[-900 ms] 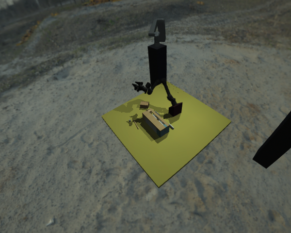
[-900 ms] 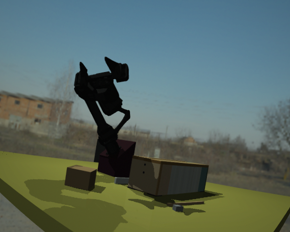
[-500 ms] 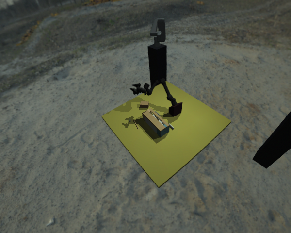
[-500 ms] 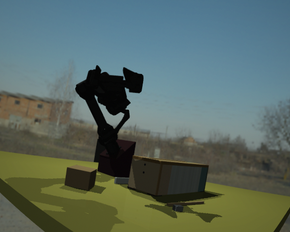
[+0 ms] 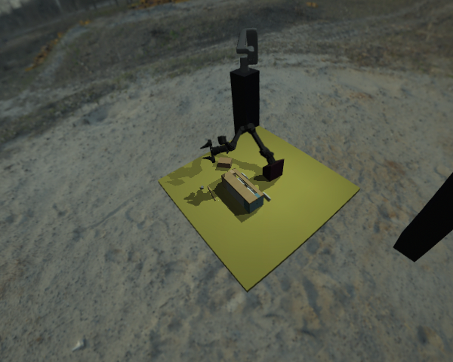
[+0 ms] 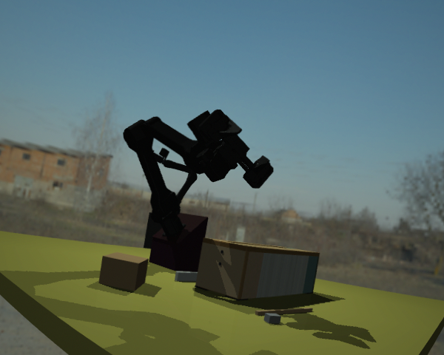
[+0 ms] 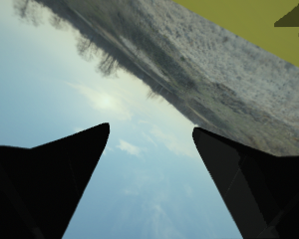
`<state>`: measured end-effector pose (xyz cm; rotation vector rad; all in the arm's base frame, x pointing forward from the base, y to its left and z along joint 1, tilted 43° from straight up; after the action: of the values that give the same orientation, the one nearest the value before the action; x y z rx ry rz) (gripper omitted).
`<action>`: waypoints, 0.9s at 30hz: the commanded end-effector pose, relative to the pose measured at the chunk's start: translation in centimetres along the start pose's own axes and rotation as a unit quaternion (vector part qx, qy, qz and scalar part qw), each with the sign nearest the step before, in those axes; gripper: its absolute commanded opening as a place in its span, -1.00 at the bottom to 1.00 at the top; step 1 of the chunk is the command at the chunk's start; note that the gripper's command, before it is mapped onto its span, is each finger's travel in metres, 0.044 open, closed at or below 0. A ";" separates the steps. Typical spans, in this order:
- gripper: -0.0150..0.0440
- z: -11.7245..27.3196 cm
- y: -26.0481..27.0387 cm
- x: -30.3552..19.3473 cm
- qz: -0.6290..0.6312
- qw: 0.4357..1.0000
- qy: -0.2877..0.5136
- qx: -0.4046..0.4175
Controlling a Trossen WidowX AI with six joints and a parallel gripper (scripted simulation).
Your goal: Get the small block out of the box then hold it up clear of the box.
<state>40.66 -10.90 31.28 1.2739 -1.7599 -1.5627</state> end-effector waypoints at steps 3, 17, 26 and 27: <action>0.86 0.9 -6.3 -3.5 0.157 0.977 0.036 -0.138; 0.86 8.5 -19.6 -8.9 0.585 0.669 0.235 -0.394; 0.86 16.8 -25.1 -10.1 0.766 0.217 0.432 -0.423; 0.86 18.0 -25.5 -10.1 0.774 0.138 0.459 -0.415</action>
<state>40.85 7.33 6.84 -0.4150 -0.4319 -0.2020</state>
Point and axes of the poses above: the point midway between the two fingers, 35 mm back from their tips, its own z axis back along the fingers, its own y axis across the jaws, x = y × z, the point moved 8 cm from there along z, back along the fingers, and after that the axes turned 4 degrees about z, right-handed, at the moved point
